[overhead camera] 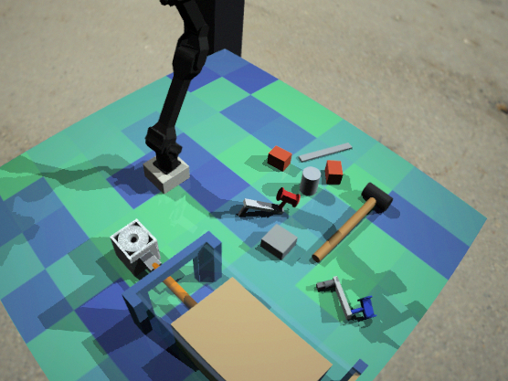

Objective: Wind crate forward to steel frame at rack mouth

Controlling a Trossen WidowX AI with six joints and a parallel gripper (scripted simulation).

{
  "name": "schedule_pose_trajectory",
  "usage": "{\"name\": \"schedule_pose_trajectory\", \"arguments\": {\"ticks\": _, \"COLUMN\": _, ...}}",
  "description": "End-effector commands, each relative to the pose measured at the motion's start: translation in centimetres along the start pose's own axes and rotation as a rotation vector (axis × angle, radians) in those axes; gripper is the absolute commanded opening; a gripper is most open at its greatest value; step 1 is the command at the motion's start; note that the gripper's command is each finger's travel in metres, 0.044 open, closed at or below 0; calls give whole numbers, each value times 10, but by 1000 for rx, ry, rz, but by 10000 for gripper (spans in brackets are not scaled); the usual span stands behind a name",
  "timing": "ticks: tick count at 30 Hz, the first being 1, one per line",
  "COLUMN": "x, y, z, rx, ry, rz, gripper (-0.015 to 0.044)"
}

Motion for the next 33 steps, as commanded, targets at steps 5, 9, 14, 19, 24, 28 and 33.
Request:
{"name": "schedule_pose_trajectory", "arguments": {"ticks": 5, "x": -6, "y": 24, "z": 10, "rx": 24, "ry": -30, "rz": 268, "gripper": 440}}
{"name": "schedule_pose_trajectory", "arguments": {"ticks": 9, "x": -25, "y": 64, "z": 31, "rx": -4, "ry": -79, "rz": 584, "gripper": 440}}
{"name": "schedule_pose_trajectory", "arguments": {"ticks": 14, "x": -61, "y": 83, "z": 54, "rx": -10, "ry": -196, "rz": 827, "gripper": 440}}
{"name": "schedule_pose_trajectory", "arguments": {"ticks": 19, "x": -99, "y": 104, "z": 77, "rx": -91, "ry": -280, "rz": 1068, "gripper": 440}}
{"name": "schedule_pose_trajectory", "arguments": {"ticks": 24, "x": -152, "y": 113, "z": 103, "rx": -197, "ry": -391, "rz": 1280, "gripper": 440}}
{"name": "schedule_pose_trajectory", "arguments": {"ticks": 28, "x": -194, "y": 110, "z": 117, "rx": -288, "ry": -478, "rz": 1397, "gripper": 440}}
{"name": "schedule_pose_trajectory", "arguments": {"ticks": 33, "x": -252, "y": 104, "z": 124, "rx": -446, "ry": -587, "rz": 1531, "gripper": 440}}
Point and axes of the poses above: the point midway between the two fingers, 35 mm back from their tips, its own z axis out along the fingers, its own y axis across the jaws, x = y × z, the point moved 2 cm from there along -z, back along the fingers, and after that the axes turned 2 degrees about z, right-handed, at the moved point
